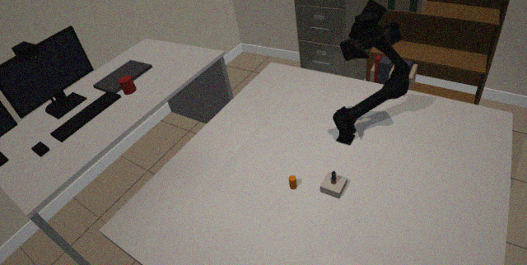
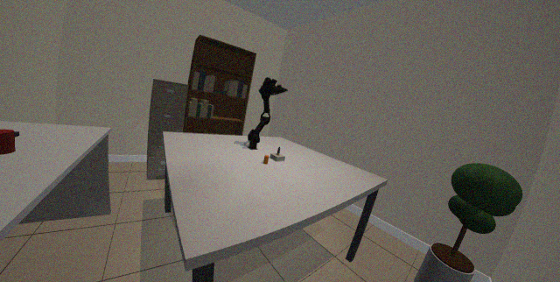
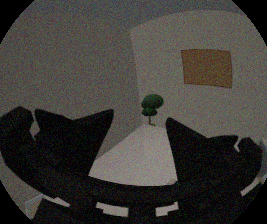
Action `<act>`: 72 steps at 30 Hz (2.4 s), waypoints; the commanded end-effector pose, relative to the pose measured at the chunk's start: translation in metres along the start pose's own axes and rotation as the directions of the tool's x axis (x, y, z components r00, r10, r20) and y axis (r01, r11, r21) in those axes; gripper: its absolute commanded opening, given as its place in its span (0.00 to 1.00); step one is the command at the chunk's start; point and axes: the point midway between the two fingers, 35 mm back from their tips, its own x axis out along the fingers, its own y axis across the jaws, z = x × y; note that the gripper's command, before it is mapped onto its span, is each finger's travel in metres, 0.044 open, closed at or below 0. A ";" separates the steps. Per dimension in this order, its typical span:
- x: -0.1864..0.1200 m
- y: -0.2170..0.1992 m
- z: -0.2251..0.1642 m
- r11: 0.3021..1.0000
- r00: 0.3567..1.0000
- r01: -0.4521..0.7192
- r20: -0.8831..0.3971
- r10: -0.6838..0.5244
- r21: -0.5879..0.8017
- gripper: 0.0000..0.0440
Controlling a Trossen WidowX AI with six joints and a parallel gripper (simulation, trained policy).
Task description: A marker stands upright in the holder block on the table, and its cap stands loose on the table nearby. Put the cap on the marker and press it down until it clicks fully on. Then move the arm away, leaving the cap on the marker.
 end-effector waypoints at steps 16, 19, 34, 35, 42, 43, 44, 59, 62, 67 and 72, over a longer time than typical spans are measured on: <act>0.002 -0.030 -0.003 0.989 0.999 -0.022 -0.040 0.028 0.148 0.74; 0.002 -0.035 -0.004 0.984 0.998 -0.023 -0.045 0.031 0.177 0.73; 0.004 -0.059 -0.013 0.947 0.997 -0.022 -0.067 0.046 0.321 0.72; 0.004 -0.060 -0.013 0.944 0.997 -0.022 -0.068 0.047 0.331 0.72; 0.005 -0.069 -0.018 0.917 0.995 -0.021 -0.077 0.057 0.397 0.72; 0.005 -0.070 -0.019 0.913 0.995 -0.021 -0.078 0.058 0.407 0.72; 0.005 -0.071 -0.020 0.909 0.995 -0.021 -0.080 0.059 0.416 0.72; 0.008 -0.087 -0.029 0.840 0.992 -0.007 -0.104 0.075 0.543 0.73; 0.010 -0.086 -0.025 0.855 0.989 -0.012 -0.118 0.085 0.518 0.71; 0.013 -0.099 -0.025 0.842 0.987 0.006 -0.138 0.082 0.540 0.73; 0.015 -0.109 -0.023 0.847 0.986 0.013 -0.150 0.079 0.532 0.71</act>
